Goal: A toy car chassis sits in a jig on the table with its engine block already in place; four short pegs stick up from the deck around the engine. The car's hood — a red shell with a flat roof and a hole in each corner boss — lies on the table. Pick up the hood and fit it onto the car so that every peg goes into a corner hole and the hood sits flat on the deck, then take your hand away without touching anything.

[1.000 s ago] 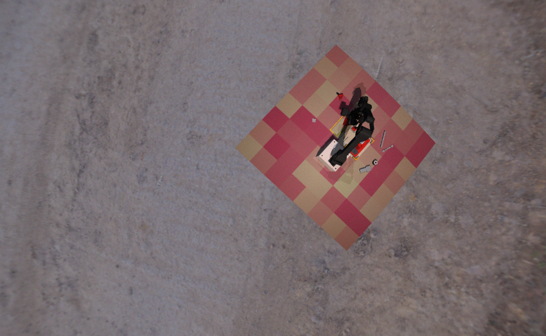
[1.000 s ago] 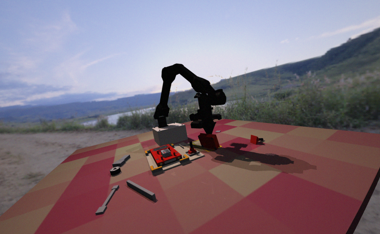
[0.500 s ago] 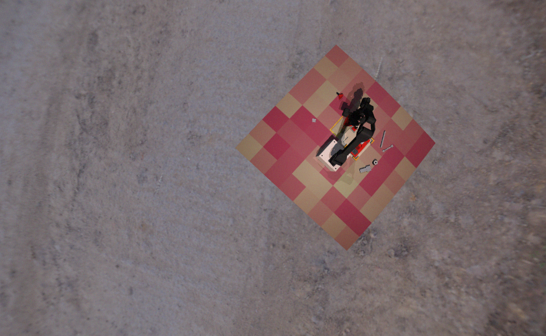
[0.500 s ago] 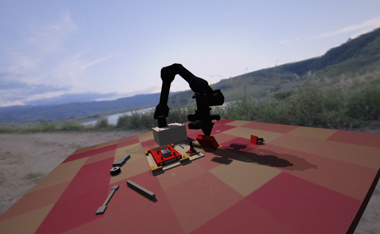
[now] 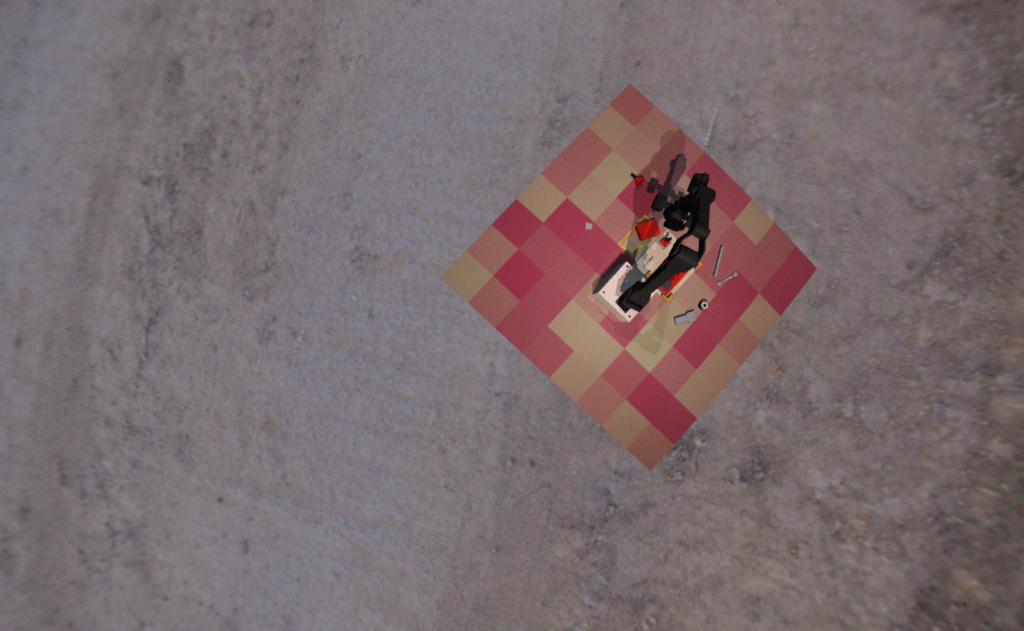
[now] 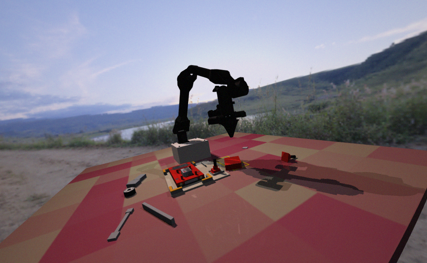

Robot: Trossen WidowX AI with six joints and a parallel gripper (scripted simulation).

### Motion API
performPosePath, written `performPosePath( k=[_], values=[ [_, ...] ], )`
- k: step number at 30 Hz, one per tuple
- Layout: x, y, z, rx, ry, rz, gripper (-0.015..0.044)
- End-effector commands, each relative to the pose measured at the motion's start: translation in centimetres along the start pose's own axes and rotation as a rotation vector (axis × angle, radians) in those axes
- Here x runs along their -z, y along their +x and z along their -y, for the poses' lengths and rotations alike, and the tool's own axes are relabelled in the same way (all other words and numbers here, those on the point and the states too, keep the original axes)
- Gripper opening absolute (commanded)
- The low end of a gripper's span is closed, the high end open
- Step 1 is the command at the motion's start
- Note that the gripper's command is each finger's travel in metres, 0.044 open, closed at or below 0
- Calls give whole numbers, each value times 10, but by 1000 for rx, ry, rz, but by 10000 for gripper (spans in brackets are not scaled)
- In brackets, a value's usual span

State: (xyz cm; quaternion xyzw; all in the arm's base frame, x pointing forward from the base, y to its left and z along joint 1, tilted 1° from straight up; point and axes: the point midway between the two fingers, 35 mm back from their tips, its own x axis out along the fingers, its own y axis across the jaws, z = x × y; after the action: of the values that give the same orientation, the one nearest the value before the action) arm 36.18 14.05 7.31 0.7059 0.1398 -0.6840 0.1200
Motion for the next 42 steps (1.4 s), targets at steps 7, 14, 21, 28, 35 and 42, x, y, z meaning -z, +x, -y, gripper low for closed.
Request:
performPosePath(
  k=[7, 14, 21, 28, 35, 42],
  values=[
    [0, 2, 0, 0, -1, 4, 0],
    [0, 2, 0, 0, -1, 4, 0],
    [-1, 3, 0, 0, -45, 4, 53],
    [-4, 13, 2, 1, -501, 8, 236],
    [-8, 23, 3, 4, -968, 11, 420],
    [-13, 32, 4, 9, -1436, 13, 440]
  ],
)
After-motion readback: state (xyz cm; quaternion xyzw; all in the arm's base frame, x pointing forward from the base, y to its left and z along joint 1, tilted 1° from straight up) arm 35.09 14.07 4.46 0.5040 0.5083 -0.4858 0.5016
